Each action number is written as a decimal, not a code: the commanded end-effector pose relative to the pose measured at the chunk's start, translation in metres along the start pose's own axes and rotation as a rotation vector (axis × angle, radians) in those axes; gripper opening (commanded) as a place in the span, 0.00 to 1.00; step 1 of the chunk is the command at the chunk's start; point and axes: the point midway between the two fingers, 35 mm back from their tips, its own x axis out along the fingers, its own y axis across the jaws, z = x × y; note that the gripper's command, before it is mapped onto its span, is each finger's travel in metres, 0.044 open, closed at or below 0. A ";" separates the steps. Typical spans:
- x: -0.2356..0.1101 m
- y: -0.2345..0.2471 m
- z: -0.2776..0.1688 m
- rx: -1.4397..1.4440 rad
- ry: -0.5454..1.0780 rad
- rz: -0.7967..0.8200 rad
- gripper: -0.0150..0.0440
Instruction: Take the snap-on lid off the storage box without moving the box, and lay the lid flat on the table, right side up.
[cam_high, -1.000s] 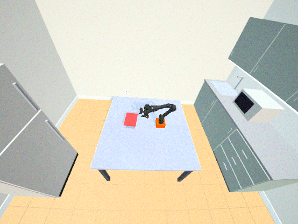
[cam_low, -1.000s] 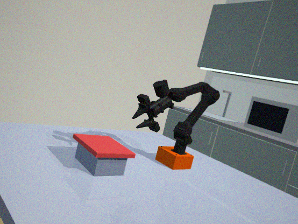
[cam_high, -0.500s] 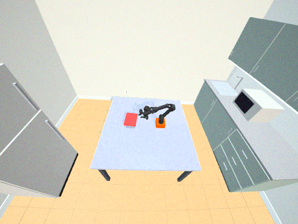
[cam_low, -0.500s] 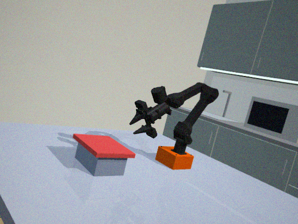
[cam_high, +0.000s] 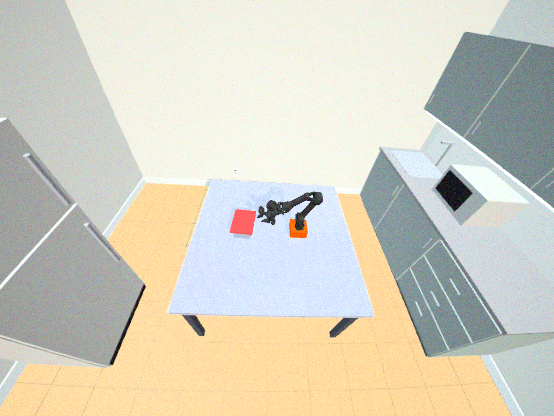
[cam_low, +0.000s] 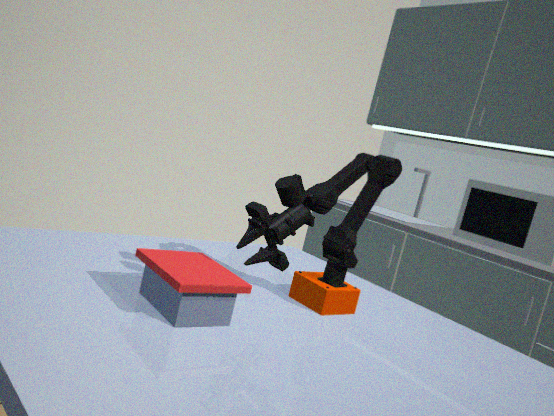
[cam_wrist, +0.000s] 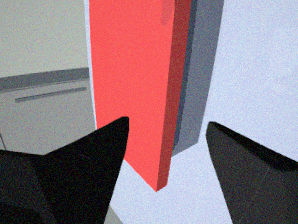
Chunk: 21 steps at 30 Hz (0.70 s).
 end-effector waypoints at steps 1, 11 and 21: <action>0.007 0.000 0.001 -0.001 -0.006 -0.003 0.65; 0.022 0.001 0.001 -0.002 -0.006 -0.003 0.65; 0.038 0.001 0.001 -0.002 -0.006 -0.002 0.65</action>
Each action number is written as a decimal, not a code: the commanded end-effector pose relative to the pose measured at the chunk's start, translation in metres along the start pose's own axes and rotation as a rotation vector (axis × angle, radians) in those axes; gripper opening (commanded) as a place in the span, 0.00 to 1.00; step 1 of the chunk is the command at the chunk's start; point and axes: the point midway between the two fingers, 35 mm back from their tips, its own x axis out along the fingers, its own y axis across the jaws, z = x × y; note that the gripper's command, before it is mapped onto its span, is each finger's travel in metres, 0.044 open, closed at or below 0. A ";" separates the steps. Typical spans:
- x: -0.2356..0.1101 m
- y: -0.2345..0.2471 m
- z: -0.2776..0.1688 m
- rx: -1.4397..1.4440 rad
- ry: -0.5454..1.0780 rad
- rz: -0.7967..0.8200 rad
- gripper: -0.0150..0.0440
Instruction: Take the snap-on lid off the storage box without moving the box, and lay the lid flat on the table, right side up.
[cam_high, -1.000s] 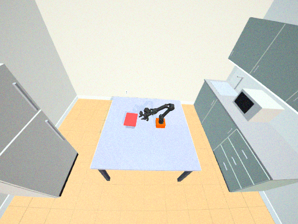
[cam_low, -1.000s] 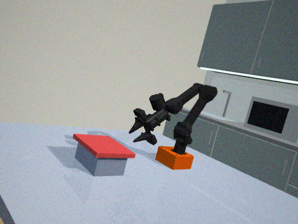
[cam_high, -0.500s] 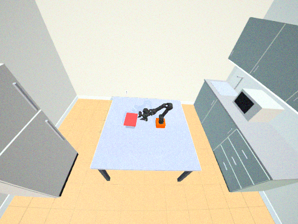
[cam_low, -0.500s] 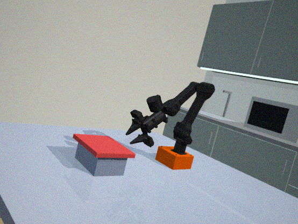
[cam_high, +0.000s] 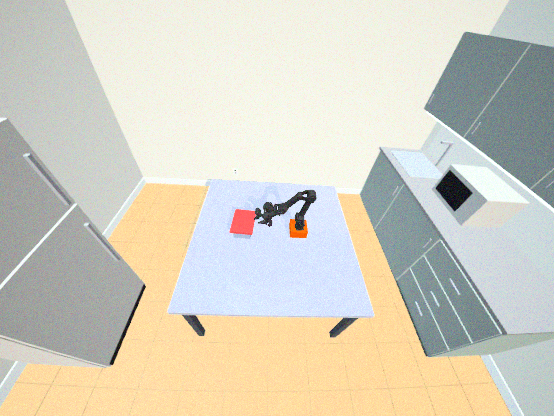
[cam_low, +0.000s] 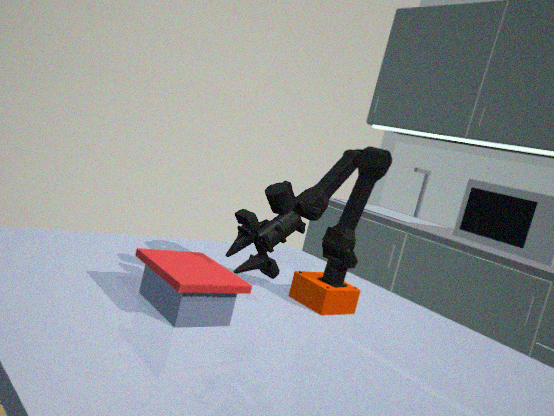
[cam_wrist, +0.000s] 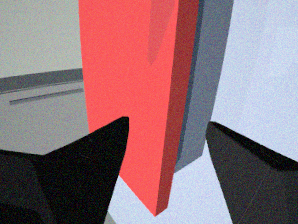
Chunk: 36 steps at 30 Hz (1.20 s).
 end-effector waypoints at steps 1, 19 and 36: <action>0.007 0.001 0.001 -0.001 -0.006 0.003 0.65; 0.031 -0.002 0.001 0.000 -0.006 0.005 0.56; 0.031 -0.002 0.001 0.000 -0.006 0.005 0.25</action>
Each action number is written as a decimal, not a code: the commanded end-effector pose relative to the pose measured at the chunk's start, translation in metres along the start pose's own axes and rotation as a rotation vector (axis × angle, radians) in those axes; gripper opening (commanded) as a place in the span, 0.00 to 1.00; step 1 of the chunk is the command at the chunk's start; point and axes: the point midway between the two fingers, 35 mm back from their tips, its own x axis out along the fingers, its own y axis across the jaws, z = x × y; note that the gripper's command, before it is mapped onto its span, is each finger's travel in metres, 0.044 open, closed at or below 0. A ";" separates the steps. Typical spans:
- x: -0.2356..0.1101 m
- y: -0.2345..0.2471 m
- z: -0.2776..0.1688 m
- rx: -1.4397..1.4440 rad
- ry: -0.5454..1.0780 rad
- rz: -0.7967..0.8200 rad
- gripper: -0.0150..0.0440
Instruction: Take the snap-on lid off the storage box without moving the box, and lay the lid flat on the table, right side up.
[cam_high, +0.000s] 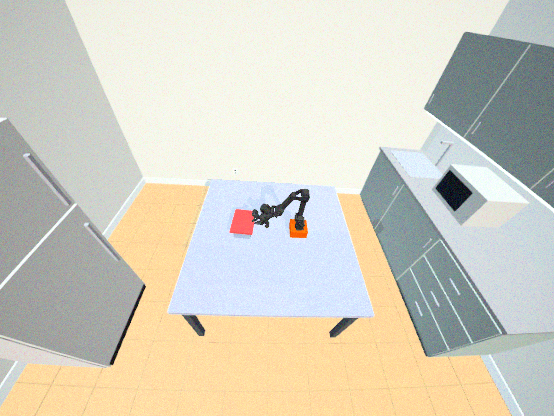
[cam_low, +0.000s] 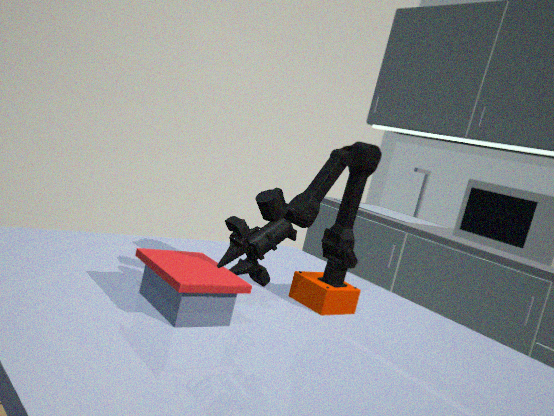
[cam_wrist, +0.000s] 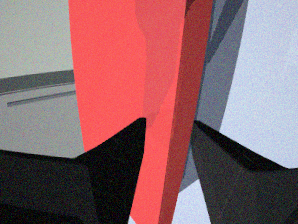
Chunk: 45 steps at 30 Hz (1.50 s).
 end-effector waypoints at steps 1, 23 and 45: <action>0.000 0.000 0.001 0.001 -0.005 -0.002 0.25; -0.003 0.004 0.000 0.000 0.000 0.000 0.25; -0.007 0.007 0.000 0.000 0.000 0.000 0.25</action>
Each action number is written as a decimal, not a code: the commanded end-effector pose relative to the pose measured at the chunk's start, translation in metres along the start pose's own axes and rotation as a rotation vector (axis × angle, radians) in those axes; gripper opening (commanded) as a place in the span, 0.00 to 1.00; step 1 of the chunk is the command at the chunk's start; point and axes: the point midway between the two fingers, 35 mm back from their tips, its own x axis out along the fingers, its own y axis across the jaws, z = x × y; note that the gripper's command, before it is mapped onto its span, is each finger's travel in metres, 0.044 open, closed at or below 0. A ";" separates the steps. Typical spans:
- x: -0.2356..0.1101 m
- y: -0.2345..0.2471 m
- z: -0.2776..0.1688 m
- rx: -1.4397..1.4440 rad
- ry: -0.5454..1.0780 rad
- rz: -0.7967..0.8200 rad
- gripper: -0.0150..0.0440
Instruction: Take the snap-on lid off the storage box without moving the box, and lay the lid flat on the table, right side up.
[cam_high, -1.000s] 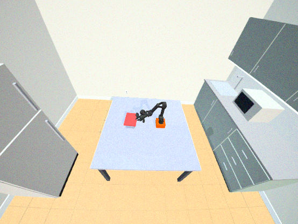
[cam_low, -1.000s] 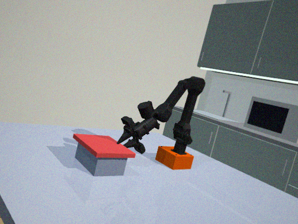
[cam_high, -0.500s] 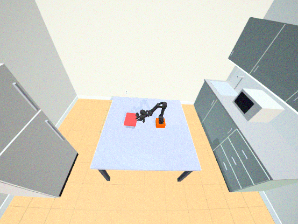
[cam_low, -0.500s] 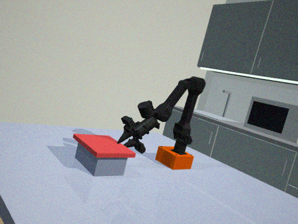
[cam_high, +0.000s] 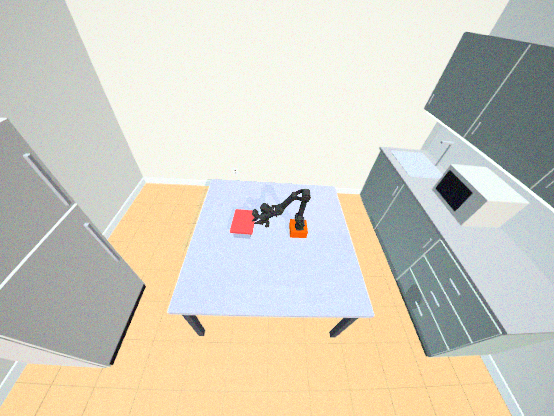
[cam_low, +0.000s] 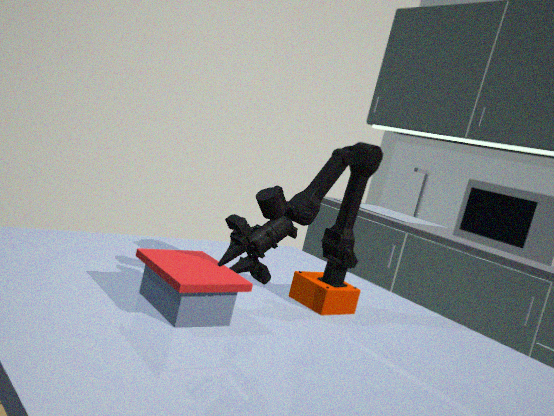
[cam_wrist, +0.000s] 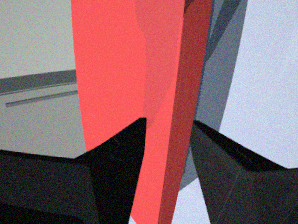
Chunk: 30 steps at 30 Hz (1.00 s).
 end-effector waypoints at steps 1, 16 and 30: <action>-0.002 0.003 0.000 0.000 0.001 0.007 0.25; -0.005 0.005 0.000 0.000 0.001 0.007 0.25; -0.007 0.007 0.000 0.000 0.001 0.007 0.25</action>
